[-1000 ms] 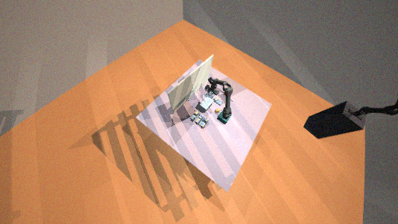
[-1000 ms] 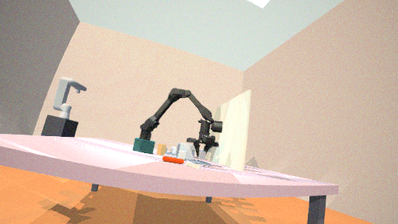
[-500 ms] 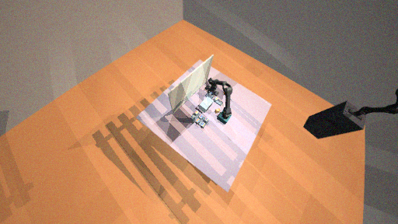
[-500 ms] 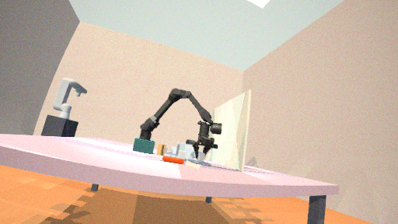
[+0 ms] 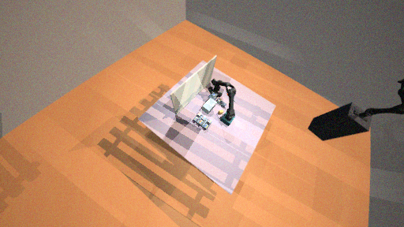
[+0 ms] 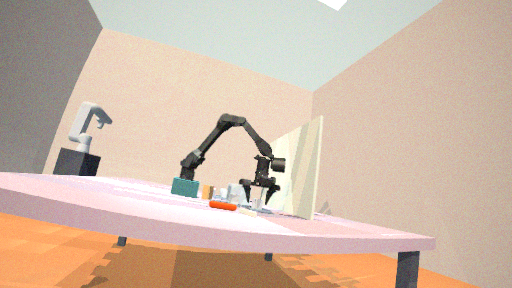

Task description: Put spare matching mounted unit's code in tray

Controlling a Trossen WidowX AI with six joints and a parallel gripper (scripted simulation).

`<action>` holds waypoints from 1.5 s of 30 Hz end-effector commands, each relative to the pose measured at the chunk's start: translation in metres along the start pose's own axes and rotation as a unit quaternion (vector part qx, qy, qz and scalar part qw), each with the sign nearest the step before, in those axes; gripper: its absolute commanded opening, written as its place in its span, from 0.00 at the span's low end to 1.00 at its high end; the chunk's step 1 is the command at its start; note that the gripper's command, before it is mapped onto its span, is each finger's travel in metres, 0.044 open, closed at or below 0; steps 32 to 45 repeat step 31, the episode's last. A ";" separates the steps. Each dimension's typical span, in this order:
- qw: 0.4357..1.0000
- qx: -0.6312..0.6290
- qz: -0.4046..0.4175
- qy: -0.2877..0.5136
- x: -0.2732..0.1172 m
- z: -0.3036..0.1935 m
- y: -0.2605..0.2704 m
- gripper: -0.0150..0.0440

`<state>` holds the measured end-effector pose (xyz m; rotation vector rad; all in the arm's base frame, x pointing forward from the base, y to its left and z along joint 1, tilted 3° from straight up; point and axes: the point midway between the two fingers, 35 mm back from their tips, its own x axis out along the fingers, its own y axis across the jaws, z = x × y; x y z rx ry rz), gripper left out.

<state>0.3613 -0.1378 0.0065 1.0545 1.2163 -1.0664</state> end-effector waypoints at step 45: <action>1.000 -0.005 0.010 -0.006 -0.110 0.001 0.002 1.00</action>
